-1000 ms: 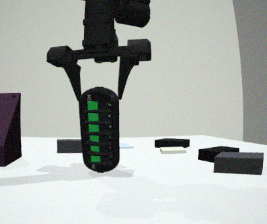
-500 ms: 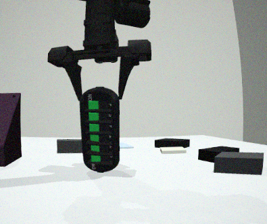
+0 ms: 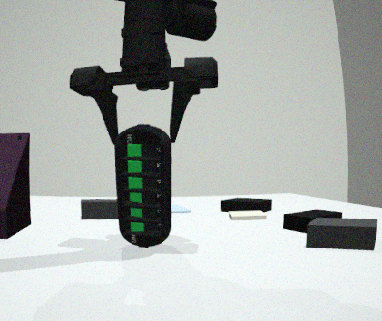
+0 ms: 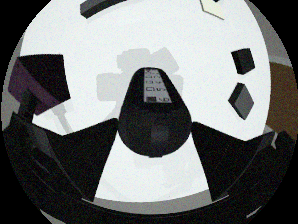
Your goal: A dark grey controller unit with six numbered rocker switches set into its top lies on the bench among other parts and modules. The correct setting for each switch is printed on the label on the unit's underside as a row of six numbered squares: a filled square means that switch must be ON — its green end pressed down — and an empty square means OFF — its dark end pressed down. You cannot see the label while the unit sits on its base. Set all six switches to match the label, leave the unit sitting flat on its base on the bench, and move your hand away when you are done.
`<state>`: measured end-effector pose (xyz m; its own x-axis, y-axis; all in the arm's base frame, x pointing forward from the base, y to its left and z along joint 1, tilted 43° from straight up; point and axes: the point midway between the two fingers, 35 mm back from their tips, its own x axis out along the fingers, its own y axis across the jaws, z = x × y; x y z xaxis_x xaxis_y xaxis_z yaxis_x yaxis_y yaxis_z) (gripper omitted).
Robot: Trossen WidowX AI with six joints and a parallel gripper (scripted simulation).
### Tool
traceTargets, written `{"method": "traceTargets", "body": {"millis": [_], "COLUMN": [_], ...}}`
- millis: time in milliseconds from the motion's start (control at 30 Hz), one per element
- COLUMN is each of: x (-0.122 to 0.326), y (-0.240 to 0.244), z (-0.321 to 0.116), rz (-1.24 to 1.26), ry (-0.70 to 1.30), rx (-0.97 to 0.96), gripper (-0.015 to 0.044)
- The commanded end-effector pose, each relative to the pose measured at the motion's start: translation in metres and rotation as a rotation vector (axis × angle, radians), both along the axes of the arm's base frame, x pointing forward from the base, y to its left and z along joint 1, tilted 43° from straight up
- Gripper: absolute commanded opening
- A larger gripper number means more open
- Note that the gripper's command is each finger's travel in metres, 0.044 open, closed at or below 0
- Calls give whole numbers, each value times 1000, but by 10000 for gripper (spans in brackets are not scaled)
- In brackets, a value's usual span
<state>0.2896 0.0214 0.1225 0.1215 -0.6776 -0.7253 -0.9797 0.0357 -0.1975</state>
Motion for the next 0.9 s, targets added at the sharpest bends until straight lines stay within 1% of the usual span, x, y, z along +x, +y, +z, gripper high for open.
{"method": "traceTargets", "body": {"millis": [0,867], "x": [0,4], "y": [6,21], "z": [-6,-19], "rz": [-9,-9], "ry": [16,16], "rx": [3,4], "gripper": [338,338]}}
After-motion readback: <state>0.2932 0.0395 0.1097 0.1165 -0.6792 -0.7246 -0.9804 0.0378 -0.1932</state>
